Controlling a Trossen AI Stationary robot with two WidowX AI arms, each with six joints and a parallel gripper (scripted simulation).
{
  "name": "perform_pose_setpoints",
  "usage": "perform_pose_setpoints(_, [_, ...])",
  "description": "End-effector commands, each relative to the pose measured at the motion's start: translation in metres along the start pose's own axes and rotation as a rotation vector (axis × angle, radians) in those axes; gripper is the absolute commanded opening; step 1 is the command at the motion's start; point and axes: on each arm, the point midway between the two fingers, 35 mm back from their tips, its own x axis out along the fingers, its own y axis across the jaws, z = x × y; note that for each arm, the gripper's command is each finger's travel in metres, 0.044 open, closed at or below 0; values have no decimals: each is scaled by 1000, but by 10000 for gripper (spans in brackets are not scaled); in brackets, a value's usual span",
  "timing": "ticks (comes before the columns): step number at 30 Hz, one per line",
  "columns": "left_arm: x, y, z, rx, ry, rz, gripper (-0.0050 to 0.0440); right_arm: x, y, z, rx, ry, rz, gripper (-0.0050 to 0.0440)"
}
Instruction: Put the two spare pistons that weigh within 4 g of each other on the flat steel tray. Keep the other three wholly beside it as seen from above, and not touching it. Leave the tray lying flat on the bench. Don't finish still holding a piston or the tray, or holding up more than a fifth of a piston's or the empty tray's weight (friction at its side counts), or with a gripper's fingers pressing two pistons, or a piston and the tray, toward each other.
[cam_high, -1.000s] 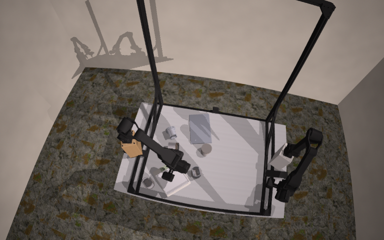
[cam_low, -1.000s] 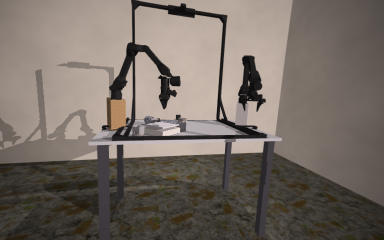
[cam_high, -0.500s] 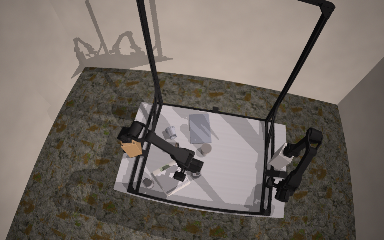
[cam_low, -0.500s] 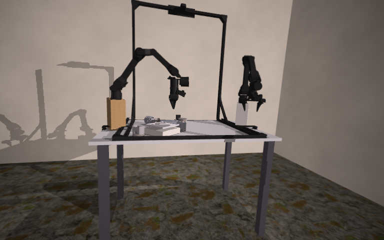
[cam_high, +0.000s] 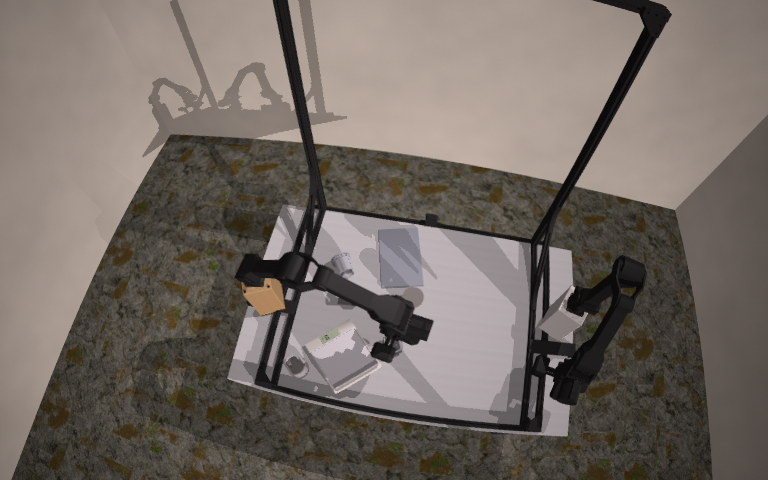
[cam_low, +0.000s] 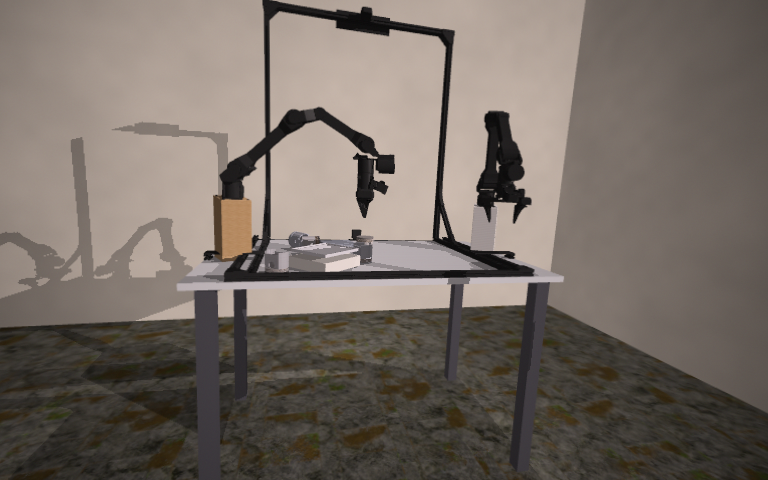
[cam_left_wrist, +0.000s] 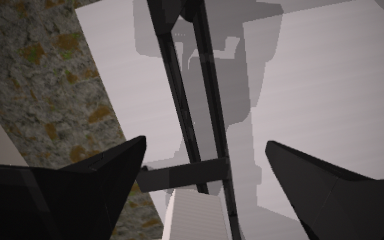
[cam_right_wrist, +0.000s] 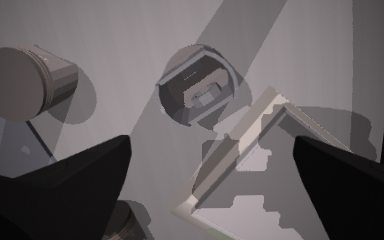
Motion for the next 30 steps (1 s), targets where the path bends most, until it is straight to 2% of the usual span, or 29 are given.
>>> perform_pose_setpoints(1, [0, 0, 0, 1, 0, -1, 440, 5, 1, 3, 68, 21, 0, 378])
perform_pose_setpoints(30, [0, 0, 0, 1, 0, -1, 440, 5, 1, 3, 754, 111, 44, 378])
